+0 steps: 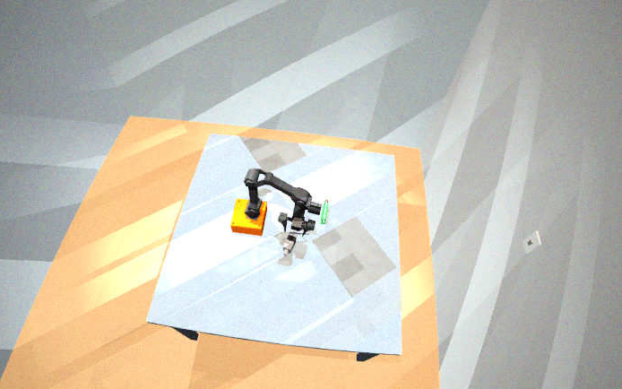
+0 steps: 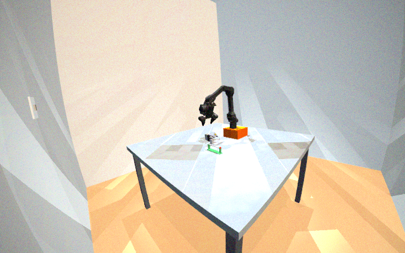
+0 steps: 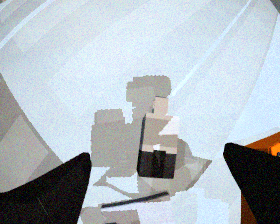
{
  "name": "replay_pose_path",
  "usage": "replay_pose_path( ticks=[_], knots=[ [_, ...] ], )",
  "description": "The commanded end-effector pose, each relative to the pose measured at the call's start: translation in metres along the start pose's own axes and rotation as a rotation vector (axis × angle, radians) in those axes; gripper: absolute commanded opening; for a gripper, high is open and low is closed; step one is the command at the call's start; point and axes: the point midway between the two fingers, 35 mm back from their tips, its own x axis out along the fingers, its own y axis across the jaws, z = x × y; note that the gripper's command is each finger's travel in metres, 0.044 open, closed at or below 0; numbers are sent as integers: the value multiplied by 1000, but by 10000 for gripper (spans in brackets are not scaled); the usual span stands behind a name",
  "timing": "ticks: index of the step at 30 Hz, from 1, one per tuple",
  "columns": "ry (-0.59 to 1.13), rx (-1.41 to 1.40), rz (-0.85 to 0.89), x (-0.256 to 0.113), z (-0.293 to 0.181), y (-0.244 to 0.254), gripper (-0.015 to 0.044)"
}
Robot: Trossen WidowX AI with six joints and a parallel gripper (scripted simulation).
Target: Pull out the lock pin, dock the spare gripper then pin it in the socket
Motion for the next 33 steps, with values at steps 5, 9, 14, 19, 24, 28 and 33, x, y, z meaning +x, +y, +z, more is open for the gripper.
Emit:
replay_pose_path(
  ticks=[5, 9, 14, 19, 24, 28, 33],
  knots=[
    [-42, 174, -27, 10, 6, -15, 440],
    [-42, 174, -27, 11, 5, -15, 440],
    [-42, 174, -27, 30, -6, -13, 440],
    [-42, 173, -28, 62, -25, -12, 440],
    [-42, 172, -29, 72, -31, -13, 440],
    [-42, 172, -29, 76, -33, -12, 440],
    [-42, 172, -29, 83, -37, -11, 440]
  ],
)
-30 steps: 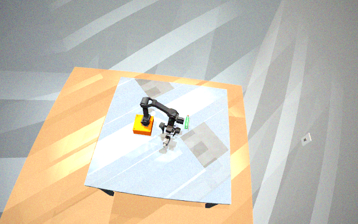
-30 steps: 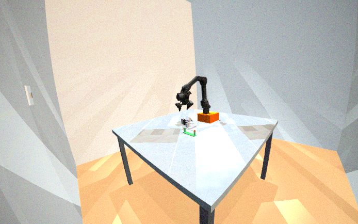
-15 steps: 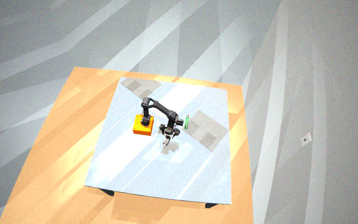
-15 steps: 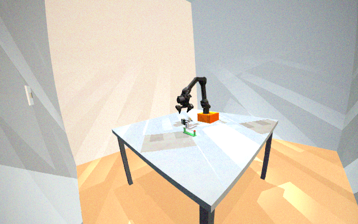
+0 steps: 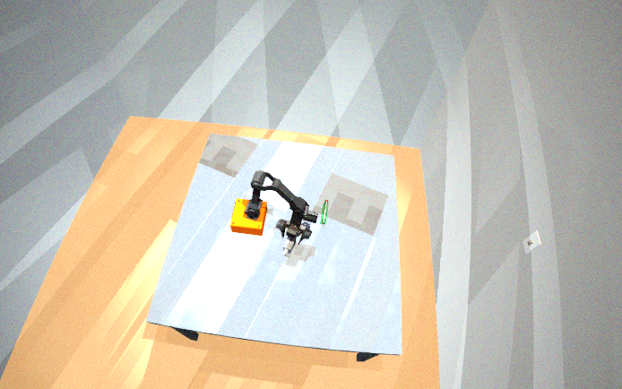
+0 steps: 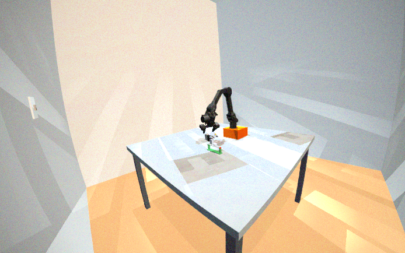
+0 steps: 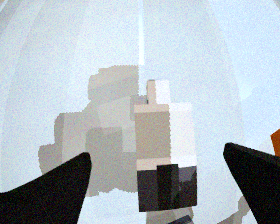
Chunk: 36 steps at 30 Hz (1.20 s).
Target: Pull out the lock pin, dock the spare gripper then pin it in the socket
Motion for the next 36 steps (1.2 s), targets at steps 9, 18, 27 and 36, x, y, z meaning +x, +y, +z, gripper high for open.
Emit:
replay_pose_path(
  ticks=[9, 18, 27, 36],
  knots=[
    [-3, -2, -11, 20, -11, -4, 440],
    [-3, -3, -11, 33, -19, -4, 440],
    [-3, -3, -11, 45, -26, -6, 440],
    [-3, -3, -11, 50, -28, -7, 440]
  ],
)
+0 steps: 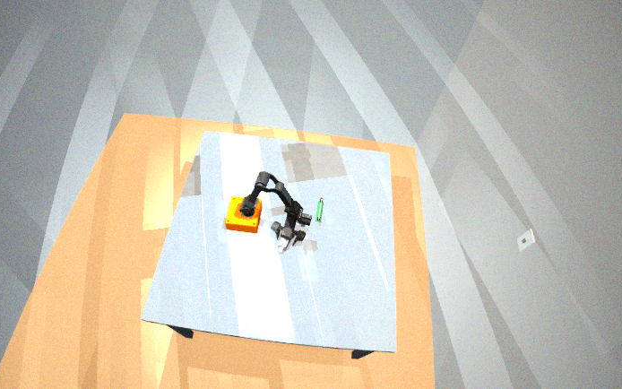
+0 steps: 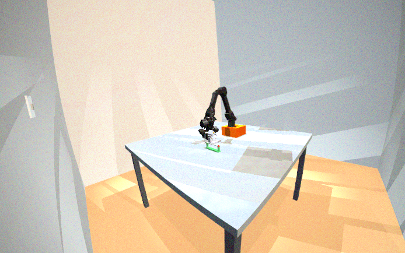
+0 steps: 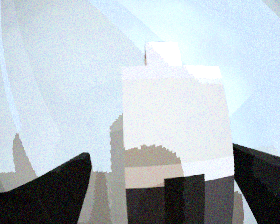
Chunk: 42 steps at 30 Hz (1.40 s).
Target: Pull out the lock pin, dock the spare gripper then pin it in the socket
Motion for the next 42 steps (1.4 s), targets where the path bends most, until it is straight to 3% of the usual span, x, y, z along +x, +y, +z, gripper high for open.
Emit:
replay_pose_path(
  ticks=[1, 9, 17, 23, 42],
  knots=[
    [-2, -1, -6, 3, -1, -3, 414],
    [-2, -1, -6, 3, -1, -3, 204],
    [-2, -1, -6, 3, 0, -2, 150],
    [-2, -1, -6, -7, 5, 1, 0],
    [-2, -1, -5, -87, 50, 4, 0]
  ],
)
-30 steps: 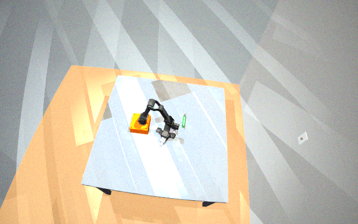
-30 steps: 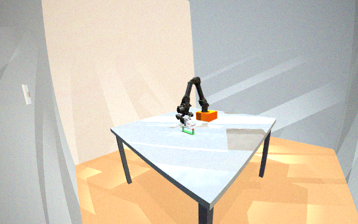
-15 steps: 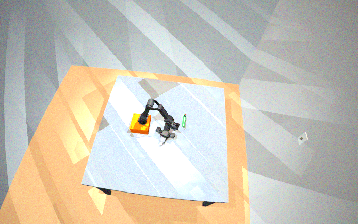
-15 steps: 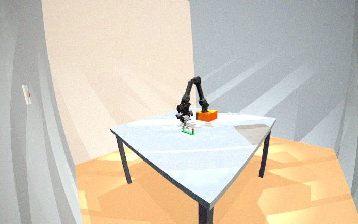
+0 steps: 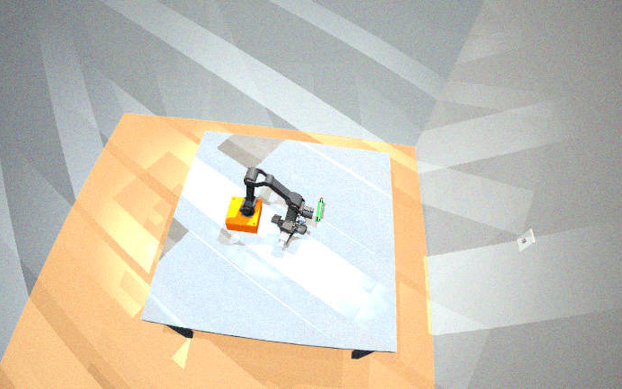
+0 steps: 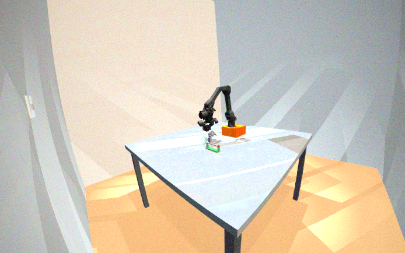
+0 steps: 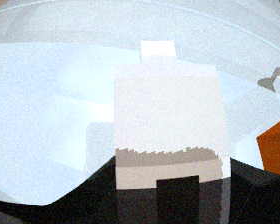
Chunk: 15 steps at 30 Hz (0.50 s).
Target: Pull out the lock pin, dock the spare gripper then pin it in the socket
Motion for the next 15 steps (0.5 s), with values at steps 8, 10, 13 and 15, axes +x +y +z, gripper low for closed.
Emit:
replay_pose_path(
  ticks=[8, 10, 13, 15],
  knots=[
    [-3, 10, 11, -33, 20, -3, 0],
    [1, 4, 7, -27, 16, -4, 0],
    [1, 4, 7, -27, 16, -4, 0],
    [1, 4, 7, -27, 16, -4, 0]
  ],
)
